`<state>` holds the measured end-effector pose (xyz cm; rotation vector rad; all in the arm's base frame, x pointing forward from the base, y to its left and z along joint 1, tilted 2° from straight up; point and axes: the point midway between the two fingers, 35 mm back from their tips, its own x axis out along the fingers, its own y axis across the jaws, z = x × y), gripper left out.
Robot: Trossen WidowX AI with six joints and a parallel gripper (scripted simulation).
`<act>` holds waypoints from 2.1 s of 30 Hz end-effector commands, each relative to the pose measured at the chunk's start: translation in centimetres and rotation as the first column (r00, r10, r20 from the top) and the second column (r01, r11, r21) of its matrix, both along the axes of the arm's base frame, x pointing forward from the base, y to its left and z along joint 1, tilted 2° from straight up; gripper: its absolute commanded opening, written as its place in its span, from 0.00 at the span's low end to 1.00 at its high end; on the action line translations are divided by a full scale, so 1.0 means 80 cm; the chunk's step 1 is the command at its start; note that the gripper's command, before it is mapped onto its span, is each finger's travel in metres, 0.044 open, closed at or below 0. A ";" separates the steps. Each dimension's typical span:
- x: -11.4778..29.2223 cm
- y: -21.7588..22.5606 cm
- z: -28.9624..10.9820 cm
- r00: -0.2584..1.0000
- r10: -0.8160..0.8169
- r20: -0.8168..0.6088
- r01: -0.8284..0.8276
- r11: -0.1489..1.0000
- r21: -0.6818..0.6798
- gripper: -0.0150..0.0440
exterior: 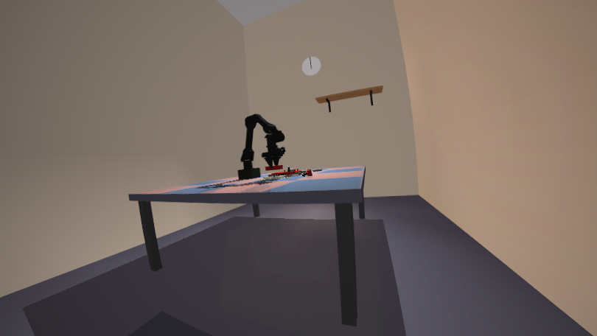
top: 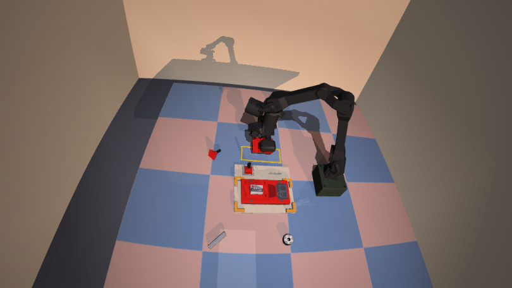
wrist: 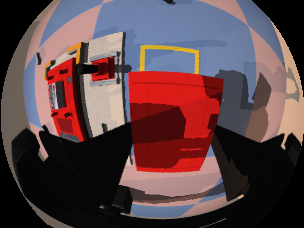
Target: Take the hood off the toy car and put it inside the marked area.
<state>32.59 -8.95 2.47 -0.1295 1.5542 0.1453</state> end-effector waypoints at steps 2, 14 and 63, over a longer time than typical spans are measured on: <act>-0.002 0.000 -0.007 1.000 0.005 -0.007 -0.005 1.000 0.000 0.25; -0.002 0.000 -0.016 1.000 0.005 -0.007 -0.005 1.000 0.000 0.25; -0.005 0.001 -0.049 1.000 0.005 -0.008 -0.005 1.000 0.000 0.25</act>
